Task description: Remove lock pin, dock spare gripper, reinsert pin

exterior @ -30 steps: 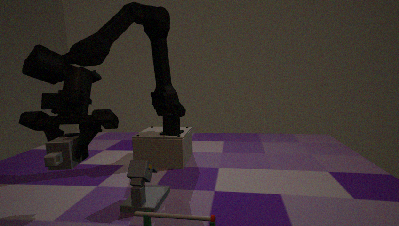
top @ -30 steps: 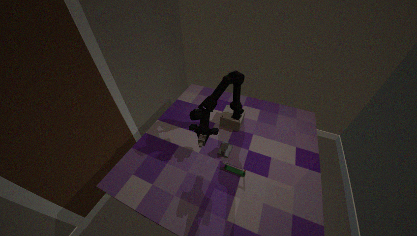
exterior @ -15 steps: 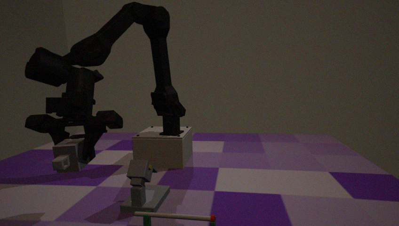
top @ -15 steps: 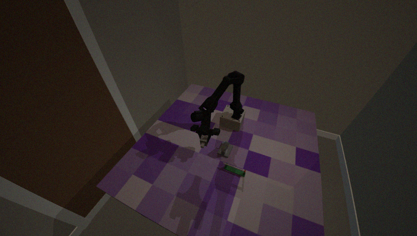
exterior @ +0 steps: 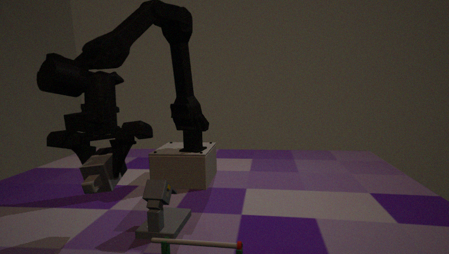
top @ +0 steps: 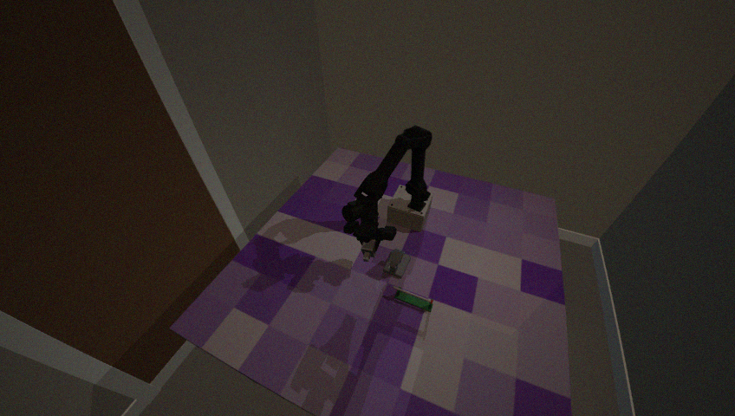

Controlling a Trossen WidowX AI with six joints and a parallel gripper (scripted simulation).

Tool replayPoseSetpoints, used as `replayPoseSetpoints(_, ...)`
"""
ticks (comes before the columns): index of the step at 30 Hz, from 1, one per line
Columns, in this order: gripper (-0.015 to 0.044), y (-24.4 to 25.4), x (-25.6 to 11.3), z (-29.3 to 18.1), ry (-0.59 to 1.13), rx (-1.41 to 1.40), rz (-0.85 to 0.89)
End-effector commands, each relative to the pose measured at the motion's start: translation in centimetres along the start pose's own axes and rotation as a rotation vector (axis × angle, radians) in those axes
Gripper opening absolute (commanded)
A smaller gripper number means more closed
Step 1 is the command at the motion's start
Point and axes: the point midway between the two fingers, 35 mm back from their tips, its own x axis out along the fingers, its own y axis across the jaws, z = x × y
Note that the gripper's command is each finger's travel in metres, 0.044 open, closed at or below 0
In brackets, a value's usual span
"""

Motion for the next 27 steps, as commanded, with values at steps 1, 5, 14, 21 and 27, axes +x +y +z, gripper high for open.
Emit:
replayPoseSetpoints(1, 0.0000, 0.6, -0.2, 0.0, 0.030, 0.021, 0.002)
replayPoseSetpoints(5, 0.0000, 1.2, -0.2, -0.2, 0.066, 0.040, 0.008)
replayPoseSetpoints(14, 0.0000, 2.7, -0.4, -0.9, 0.153, 0.081, 0.014)
replayPoseSetpoints(21, 0.0000, 3.8, -0.9, -1.7, 0.229, 0.105, 0.011)
replayPoseSetpoints(27, 0.0000, 4.8, -1.4, -2.4, 0.295, 0.119, 0.006)
